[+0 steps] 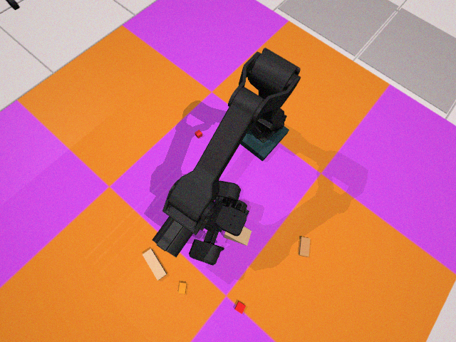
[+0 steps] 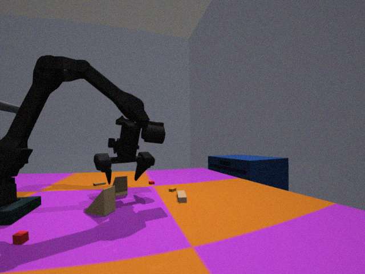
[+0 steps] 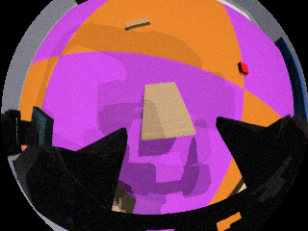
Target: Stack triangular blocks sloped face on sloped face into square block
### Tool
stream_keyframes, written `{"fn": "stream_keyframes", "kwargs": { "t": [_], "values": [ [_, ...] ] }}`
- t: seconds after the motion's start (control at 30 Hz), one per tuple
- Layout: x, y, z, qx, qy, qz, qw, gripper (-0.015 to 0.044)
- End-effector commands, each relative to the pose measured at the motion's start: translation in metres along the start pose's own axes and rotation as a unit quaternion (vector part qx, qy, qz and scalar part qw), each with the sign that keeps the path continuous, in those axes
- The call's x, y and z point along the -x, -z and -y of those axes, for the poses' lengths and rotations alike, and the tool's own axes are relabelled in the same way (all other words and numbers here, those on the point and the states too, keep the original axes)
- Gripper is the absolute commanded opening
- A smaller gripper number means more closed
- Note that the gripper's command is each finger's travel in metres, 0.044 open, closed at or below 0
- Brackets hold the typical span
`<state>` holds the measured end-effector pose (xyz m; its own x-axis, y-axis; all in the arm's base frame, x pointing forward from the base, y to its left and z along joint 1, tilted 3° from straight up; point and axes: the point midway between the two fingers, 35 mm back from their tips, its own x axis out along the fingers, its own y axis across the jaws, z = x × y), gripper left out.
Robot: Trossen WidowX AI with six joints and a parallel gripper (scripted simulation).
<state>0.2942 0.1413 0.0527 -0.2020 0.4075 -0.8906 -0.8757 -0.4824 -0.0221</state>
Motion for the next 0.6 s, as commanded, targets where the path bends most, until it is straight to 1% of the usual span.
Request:
{"fn": "stream_keyframes", "kwargs": {
  "t": [0.0,0.57],
  "values": [
    [-0.009,-0.001,-0.003,-0.003,-0.003,0.004,1.0,0.044],
    [-0.036,-0.002,-0.006,-0.003,-0.004,0.005,1.0,0.044]
  ]
}}
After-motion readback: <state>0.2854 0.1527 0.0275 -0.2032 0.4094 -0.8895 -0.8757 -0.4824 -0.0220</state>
